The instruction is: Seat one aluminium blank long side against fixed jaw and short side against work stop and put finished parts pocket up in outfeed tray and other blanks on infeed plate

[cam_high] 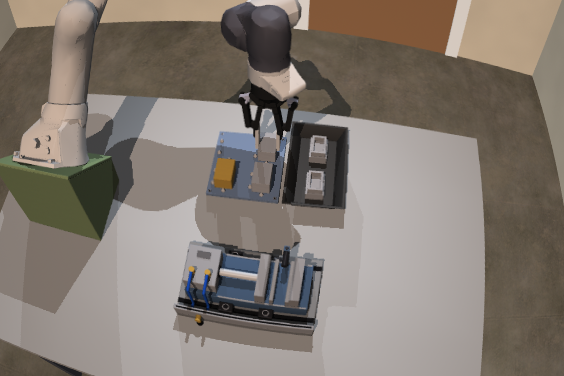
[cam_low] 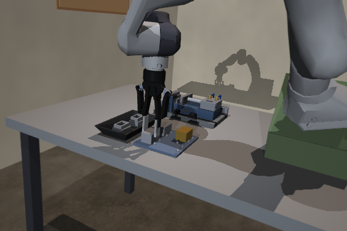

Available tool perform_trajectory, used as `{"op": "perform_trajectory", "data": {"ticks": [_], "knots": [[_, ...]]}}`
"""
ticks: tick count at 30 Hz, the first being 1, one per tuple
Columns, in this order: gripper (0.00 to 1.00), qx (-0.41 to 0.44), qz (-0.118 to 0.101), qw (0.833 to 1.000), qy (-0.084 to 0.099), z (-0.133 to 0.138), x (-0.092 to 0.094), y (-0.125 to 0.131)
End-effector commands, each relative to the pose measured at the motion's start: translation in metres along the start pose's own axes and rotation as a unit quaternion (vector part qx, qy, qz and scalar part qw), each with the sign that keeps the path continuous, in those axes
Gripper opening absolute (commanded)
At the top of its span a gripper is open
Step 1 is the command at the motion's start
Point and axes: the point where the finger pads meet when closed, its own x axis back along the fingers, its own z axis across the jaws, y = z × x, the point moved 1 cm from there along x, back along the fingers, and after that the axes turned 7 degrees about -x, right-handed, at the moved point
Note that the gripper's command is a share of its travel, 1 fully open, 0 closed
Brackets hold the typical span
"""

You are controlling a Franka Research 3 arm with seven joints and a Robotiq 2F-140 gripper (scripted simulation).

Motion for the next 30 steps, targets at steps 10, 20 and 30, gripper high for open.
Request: {"op": "perform_trajectory", "data": {"ticks": [10, 20, 30], "knots": [[0.0, 0.003, 0.0, 1.0, -0.001, -0.001, -0.001, 0.001], [0.0, 0.003, 0.0, 1.0, -0.001, -0.001, 0.001, 0.001], [0.0, 0.003, 0.0, 1.0, -0.001, -0.001, 0.024, 0.001]]}}
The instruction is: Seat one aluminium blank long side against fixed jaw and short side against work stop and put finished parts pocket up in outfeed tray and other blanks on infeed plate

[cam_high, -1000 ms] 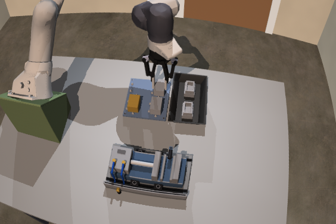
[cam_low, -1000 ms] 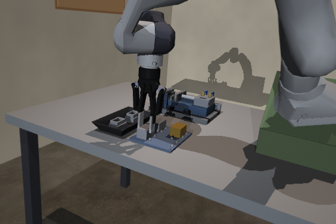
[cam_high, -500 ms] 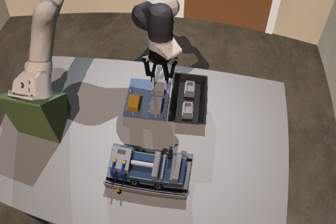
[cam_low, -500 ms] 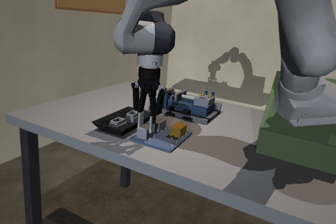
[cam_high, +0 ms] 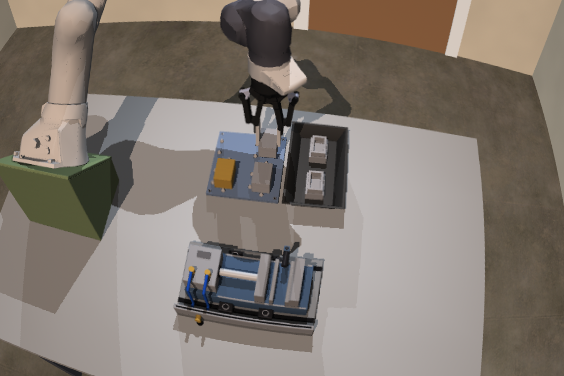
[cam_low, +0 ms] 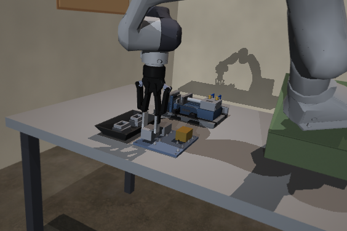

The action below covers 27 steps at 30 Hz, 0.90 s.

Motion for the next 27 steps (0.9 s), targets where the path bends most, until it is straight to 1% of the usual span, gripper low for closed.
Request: {"op": "perform_trajectory", "data": {"ticks": [1, 2, 4, 19, 21, 27], "knots": [[0.0, -0.006, 0.0, 1.0, 0.001, 0.0, 0.014, -0.001], [0.0, -0.006, 0.0, 1.0, 0.001, 0.0, 0.018, -0.001], [0.0, -0.006, 0.0, 1.0, 0.001, 0.0, 0.018, -0.001], [0.0, -0.006, 0.0, 1.0, 0.001, 0.0, 0.086, -0.001], [0.0, -0.006, 0.0, 1.0, 0.001, 0.0, 0.086, -0.001], [0.0, -0.006, 0.0, 1.0, 0.001, 0.0, 0.1, -0.001]]}}
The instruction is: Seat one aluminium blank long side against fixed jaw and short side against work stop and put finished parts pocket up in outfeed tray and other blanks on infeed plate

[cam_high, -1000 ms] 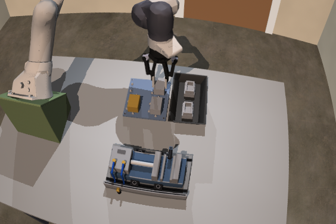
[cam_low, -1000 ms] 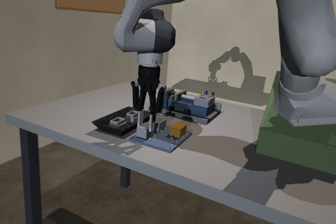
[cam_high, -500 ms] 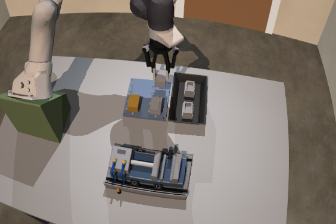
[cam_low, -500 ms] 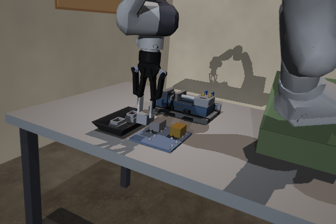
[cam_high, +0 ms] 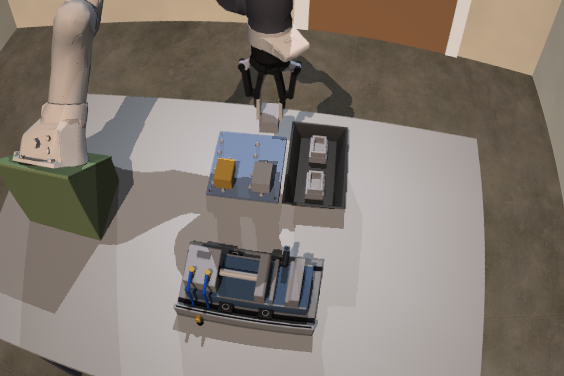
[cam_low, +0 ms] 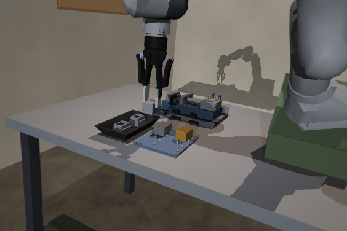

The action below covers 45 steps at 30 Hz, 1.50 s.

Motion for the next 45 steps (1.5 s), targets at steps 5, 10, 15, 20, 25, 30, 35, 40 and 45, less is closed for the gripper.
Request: {"op": "perform_trajectory", "data": {"ticks": [5, 10, 15, 20, 25, 30, 35, 40, 45], "knots": [[0.0, -0.014, -0.001, 1.0, 0.005, 0.003, 0.009, 0.0], [0.0, -0.015, -0.001, 1.0, 0.005, -0.001, 0.009, -0.003], [0.0, -0.018, -0.004, 1.0, 0.003, -0.03, 0.013, -0.036], [0.0, -0.022, -0.006, 1.0, -0.001, -0.066, 0.018, -0.091], [0.0, -0.025, -0.007, 1.0, -0.003, -0.093, 0.02, -0.157], [0.0, -0.027, -0.005, 1.0, -0.003, -0.107, 0.019, -0.215], [0.0, -0.028, -0.003, 1.0, -0.001, -0.112, 0.016, -0.282], [0.0, -0.027, -0.001, 1.0, 0.003, -0.107, 0.01, -0.351], [0.0, -0.027, -0.001, 1.0, 0.005, -0.103, 0.007, -0.371]]}}
